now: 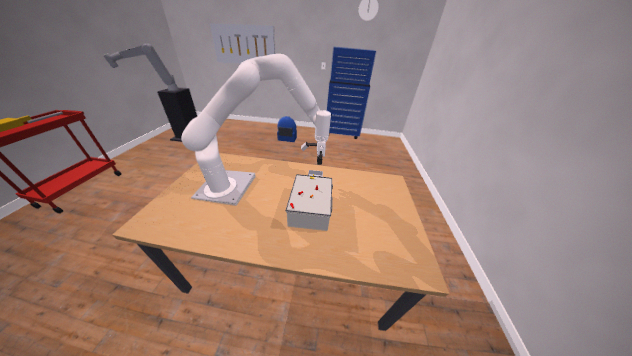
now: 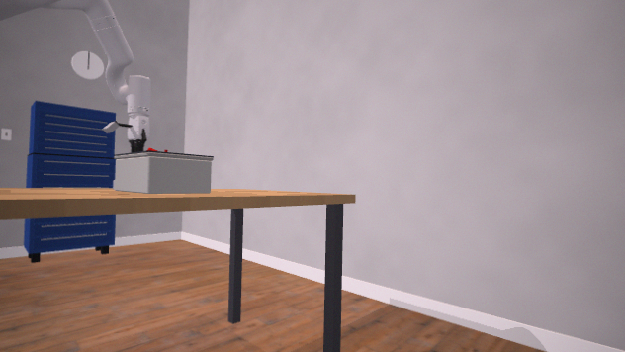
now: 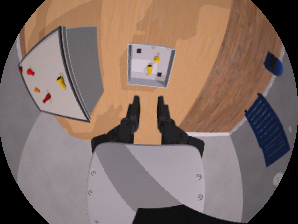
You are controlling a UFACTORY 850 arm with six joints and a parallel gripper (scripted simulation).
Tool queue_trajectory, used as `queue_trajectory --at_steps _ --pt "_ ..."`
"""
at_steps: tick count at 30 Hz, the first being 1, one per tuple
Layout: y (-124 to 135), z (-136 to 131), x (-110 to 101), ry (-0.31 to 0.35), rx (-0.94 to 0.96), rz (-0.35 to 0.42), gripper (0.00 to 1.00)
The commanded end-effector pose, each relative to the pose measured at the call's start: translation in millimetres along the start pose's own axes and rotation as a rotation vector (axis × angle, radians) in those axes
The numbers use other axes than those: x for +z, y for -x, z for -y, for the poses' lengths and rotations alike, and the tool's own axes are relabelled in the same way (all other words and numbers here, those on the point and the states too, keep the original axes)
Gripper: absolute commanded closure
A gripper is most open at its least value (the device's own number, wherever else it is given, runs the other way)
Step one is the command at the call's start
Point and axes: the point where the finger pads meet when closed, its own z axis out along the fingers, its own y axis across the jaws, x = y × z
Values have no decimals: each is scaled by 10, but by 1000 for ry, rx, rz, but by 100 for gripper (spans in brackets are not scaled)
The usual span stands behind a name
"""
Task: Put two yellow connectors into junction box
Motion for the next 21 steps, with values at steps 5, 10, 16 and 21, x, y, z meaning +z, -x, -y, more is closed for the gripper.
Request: queue_trajectory --at_steps 5,10,16,21 --pt "-9 3 -606 0 0 0 71" --pt "-9 3 -606 0 0 0 71" --pt "-9 3 -606 0 0 0 71" --pt "-9 3 -606 0 0 0 71"
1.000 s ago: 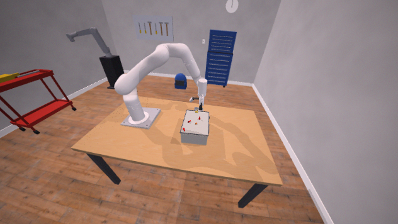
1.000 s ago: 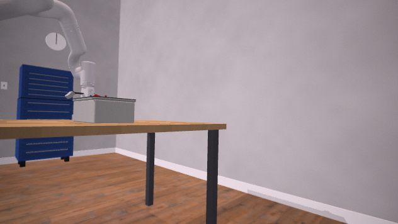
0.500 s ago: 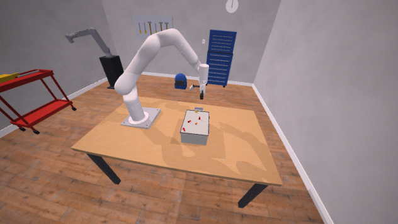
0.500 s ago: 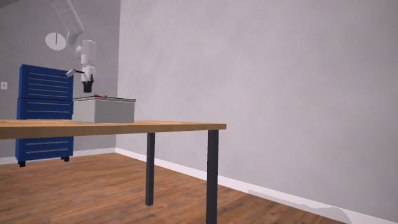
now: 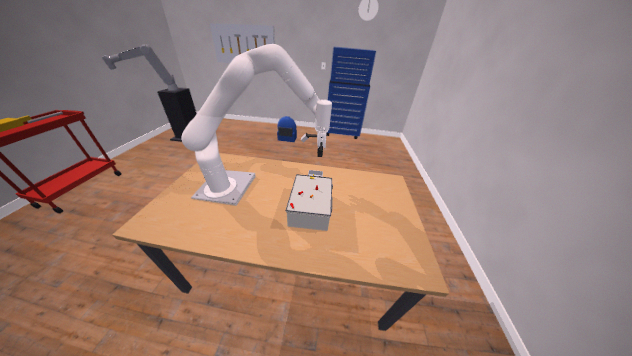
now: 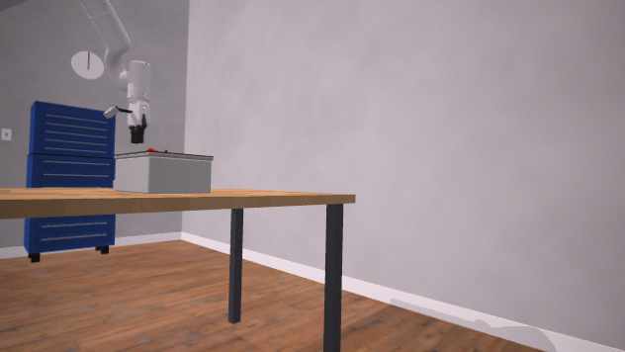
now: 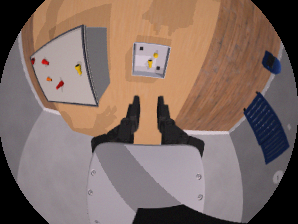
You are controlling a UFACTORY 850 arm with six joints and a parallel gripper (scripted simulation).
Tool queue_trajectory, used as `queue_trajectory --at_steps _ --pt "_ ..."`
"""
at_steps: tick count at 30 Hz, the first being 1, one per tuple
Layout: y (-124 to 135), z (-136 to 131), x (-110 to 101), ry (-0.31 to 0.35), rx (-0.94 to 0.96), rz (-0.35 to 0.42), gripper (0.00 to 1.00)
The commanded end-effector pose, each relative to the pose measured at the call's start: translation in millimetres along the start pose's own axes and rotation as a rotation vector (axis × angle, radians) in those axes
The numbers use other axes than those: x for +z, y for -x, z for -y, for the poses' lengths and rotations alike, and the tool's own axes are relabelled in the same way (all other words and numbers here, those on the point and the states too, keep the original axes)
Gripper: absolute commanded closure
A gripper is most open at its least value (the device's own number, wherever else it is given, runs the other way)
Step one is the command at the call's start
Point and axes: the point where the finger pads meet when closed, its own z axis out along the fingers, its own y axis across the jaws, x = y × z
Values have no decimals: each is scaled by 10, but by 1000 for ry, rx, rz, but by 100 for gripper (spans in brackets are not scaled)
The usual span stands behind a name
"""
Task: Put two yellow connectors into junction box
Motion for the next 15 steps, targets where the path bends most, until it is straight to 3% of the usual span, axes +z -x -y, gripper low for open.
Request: queue_trajectory --at_steps 1,5,10,15 --pt "8 -2 -14 1 0 3 71" --pt "8 -2 -37 1 0 3 71" --pt "8 -2 -291 1 0 3 71" --pt "8 -2 -314 1 0 3 71"
